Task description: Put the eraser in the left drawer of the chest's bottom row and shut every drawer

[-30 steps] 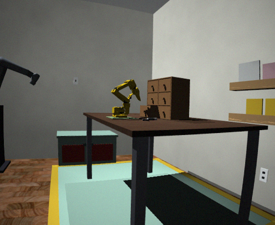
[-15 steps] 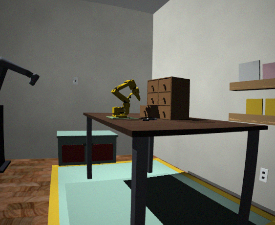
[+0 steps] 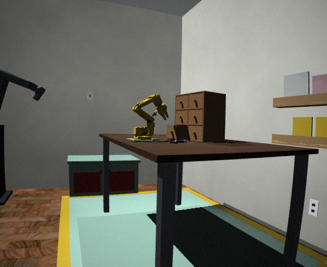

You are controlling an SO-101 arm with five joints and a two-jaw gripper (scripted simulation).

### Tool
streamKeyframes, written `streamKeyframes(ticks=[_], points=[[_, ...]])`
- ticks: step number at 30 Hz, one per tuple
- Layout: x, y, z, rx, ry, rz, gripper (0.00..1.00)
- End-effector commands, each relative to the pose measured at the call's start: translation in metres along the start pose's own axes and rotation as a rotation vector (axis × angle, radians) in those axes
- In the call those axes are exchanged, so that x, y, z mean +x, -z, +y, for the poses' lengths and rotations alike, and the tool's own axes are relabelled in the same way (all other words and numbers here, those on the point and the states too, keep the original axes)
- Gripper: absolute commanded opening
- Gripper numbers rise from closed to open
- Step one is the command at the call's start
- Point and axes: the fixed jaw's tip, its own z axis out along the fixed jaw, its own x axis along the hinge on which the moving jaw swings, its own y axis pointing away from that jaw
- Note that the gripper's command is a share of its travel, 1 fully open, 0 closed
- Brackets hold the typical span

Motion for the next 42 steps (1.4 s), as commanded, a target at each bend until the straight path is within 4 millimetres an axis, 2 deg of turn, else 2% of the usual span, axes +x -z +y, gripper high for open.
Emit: streamKeyframes(ticks=[1,42], points=[[-0.0006,-0.0020,0.0039,-0.025,-0.089,-0.006,0.21],[-0.0027,-0.0020,0.0026,-0.026,-0.994,0.022,0.21]])
